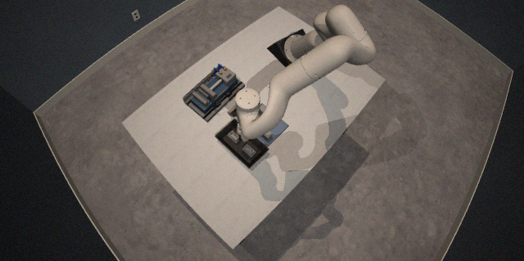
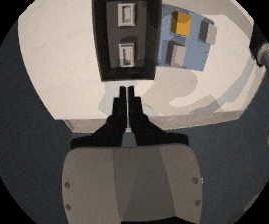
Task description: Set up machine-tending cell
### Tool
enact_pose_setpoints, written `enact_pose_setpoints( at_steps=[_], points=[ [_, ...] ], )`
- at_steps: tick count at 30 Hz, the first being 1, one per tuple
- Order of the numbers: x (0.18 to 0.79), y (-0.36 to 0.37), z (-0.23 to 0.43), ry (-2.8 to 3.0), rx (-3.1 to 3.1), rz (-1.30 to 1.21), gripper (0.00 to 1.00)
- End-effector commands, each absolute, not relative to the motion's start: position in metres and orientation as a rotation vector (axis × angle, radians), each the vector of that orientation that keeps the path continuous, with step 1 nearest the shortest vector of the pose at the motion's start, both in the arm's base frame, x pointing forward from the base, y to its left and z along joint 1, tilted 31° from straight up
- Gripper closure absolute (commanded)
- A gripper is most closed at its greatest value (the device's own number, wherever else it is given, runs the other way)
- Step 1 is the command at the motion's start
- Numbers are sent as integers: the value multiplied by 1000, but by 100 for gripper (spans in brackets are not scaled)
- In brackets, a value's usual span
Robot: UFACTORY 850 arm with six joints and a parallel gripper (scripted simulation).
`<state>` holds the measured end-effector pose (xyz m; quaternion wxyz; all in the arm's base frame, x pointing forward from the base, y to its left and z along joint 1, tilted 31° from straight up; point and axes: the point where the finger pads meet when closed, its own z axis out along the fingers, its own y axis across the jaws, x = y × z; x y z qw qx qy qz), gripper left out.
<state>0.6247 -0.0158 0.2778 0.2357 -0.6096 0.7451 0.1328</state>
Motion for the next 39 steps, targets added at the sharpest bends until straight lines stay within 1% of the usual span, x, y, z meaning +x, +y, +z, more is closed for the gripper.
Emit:
enact_pose_setpoints(
  at_steps=[1,13,14,16,27,31,32,39],
  points=[
    [625,-16,279,2043,-1672,362,100],
    [624,-16,279,2043,-1672,362,100],
    [617,-15,278,2043,-1671,362,100],
    [583,-8,275,2042,-1671,363,100],
    [509,5,263,2046,-1672,362,100],
    [505,6,262,2046,-1672,362,100],
    [505,6,262,2046,-1672,362,31],
    [505,6,262,2046,-1672,362,31]
  ],
)
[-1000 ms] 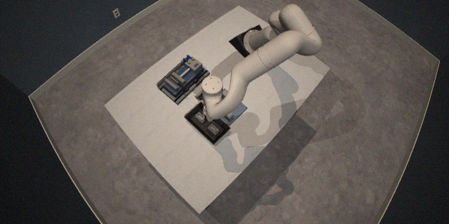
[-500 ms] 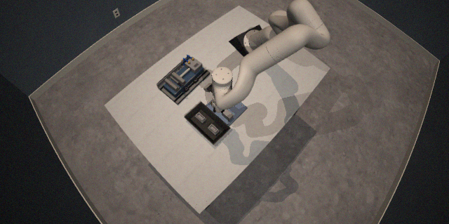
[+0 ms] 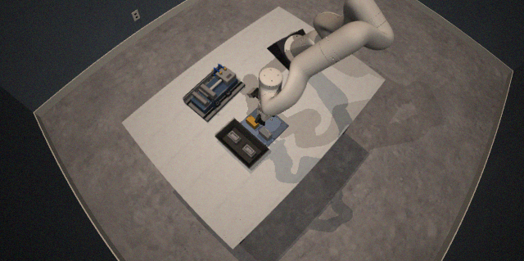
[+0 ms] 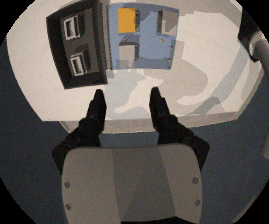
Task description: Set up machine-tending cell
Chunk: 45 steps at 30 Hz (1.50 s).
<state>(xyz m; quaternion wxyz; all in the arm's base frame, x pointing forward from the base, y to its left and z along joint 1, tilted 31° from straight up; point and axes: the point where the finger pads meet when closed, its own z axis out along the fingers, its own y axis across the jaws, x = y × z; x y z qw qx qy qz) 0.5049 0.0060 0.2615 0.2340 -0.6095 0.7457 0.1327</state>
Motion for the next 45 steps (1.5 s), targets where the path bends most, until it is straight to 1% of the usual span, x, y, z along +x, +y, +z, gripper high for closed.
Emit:
enact_pose_setpoints(
  at_steps=[1,32,45],
  points=[
    [505,6,262,2046,-1672,362,31],
    [505,6,261,2046,-1672,362,31],
    [509,16,244,2043,-1671,362,31]
  ],
)
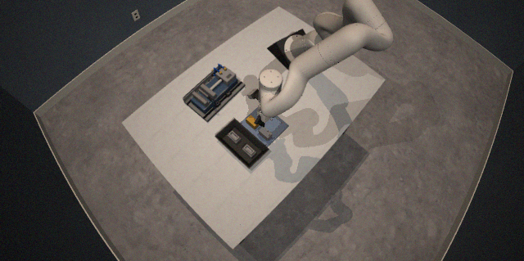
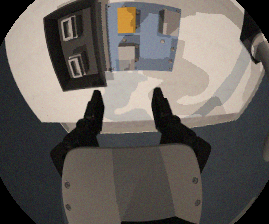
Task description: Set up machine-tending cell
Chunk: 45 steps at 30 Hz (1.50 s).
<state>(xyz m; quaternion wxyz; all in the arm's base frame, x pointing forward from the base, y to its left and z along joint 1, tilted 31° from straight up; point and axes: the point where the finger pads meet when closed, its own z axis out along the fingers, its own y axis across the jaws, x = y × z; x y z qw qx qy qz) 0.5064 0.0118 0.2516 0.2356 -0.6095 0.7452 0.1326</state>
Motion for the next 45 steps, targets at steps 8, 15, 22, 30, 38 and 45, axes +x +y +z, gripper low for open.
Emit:
enact_pose_setpoints(
  at_steps=[8,15,22,30,38,45],
  points=[
    [514,31,219,2043,-1671,362,31],
    [518,41,201,2043,-1671,362,31],
    [523,54,179,2043,-1671,362,31],
    [527,63,164,2043,-1671,362,31],
    [529,69,152,2043,-1671,362,31],
    [530,71,150,2043,-1671,362,31]
  ],
)
